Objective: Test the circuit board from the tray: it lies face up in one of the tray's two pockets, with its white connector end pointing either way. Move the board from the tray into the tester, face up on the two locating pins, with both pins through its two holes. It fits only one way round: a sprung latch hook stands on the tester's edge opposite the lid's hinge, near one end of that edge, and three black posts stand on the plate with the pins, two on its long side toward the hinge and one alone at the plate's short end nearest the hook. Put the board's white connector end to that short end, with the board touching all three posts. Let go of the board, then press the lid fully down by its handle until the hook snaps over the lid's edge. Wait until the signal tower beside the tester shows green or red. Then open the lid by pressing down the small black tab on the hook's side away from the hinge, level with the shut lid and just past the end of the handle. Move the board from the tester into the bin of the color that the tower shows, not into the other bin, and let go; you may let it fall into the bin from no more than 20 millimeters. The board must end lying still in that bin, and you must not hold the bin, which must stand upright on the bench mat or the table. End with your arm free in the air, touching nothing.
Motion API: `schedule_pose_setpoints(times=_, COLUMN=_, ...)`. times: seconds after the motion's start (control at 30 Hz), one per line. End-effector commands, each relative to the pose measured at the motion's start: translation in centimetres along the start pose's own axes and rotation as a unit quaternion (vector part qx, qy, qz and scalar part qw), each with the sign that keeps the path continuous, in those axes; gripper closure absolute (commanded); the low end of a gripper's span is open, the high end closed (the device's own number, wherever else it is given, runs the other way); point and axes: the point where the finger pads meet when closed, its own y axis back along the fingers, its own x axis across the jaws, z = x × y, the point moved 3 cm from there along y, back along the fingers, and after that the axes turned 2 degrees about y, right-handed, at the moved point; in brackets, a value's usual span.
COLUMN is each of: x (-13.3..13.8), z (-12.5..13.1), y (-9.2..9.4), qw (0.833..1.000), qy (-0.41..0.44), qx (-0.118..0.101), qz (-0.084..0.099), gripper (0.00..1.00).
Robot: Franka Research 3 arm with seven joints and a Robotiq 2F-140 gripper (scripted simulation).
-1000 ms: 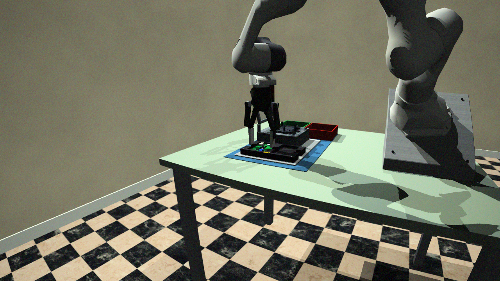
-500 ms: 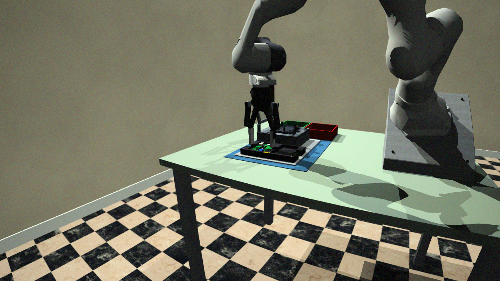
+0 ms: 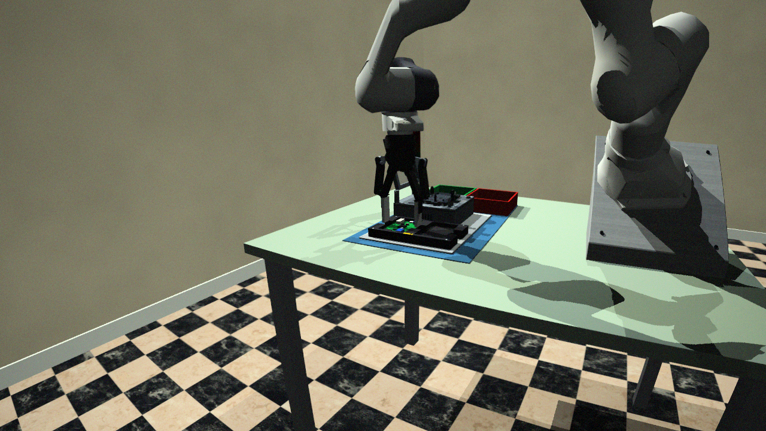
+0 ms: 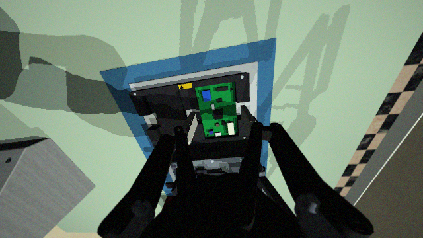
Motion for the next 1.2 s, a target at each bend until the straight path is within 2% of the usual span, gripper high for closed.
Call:
schedule_pose_setpoints(times=0.0, x=0.10, z=0.04, y=-0.28, qw=1.000, qy=0.003, qx=-0.001, qz=0.001, gripper=0.42)
schedule_pose_setpoints(times=0.37, x=0.10, z=0.06, y=-1.14, qw=1.000, qy=0.003, qx=-0.001, qz=0.001, gripper=0.42)
schedule_pose_setpoints(times=1.17, x=0.10, z=0.06, y=-1.18, qw=1.000, qy=0.003, qx=-0.001, qz=0.001, gripper=0.42)
